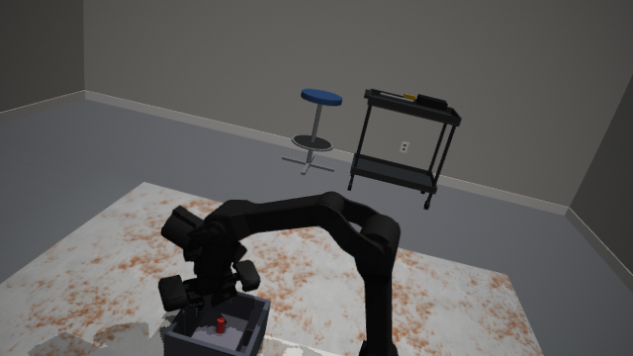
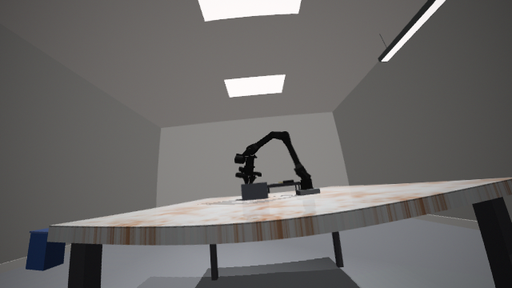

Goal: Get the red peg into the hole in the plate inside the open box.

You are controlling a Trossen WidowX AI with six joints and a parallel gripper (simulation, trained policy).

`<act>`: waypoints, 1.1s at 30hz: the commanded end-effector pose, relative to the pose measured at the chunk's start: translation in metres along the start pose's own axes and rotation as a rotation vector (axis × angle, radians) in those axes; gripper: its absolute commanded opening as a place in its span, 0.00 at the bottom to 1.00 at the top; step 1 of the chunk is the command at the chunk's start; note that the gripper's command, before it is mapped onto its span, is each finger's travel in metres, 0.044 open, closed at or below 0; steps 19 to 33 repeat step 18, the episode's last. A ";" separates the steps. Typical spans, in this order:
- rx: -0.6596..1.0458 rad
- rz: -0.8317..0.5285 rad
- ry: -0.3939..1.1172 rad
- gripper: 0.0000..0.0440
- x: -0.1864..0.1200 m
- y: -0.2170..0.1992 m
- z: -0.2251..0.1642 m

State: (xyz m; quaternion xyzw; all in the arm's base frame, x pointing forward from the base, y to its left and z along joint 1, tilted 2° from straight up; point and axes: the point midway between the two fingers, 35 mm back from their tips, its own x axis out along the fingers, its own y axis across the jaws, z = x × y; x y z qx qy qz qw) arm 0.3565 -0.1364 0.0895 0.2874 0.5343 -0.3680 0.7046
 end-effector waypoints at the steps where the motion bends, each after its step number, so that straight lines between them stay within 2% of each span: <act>1: -0.012 -0.001 0.012 0.25 0.001 0.000 0.007; 18: -0.015 -0.034 0.053 0.22 0.012 -0.019 0.035; 33: -0.015 -0.034 0.053 0.22 0.012 -0.019 0.035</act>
